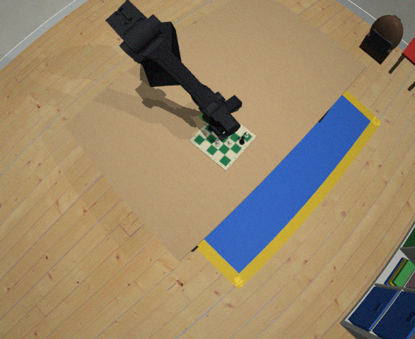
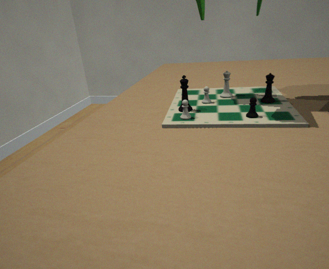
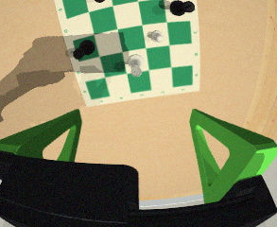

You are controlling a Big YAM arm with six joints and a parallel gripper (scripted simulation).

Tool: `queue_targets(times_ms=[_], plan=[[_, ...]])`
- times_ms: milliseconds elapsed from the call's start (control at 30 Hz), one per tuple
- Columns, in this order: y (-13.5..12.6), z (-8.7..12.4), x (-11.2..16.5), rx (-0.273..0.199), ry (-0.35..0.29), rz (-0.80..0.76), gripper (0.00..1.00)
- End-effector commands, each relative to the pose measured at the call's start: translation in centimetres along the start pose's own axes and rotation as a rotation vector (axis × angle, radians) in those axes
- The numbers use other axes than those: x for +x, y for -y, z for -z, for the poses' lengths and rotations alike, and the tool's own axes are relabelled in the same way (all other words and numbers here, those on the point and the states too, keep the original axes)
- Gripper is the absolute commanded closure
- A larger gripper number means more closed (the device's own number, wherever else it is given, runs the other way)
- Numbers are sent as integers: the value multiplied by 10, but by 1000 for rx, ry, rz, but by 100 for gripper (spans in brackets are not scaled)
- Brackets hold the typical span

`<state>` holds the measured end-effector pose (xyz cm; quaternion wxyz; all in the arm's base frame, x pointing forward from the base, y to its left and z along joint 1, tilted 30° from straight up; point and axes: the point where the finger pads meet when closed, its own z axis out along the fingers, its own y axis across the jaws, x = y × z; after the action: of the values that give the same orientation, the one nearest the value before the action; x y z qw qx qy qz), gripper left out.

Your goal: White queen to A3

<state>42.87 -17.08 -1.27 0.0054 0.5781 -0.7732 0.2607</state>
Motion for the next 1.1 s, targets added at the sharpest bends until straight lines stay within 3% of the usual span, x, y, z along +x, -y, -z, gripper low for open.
queue_targets(times_ms=[0,400,500,533,667,700,1067], plan=[[15,-6,0,22,-2,-279,0],[12,-34,4,8,11,-818,0],[12,-35,2,7,12,-862,0],[14,-33,-8,7,17,-974,0],[14,-34,-7,14,16,-1158,0],[14,-34,-7,18,16,-1206,60],[9,-34,-6,7,5,-1254,60]])
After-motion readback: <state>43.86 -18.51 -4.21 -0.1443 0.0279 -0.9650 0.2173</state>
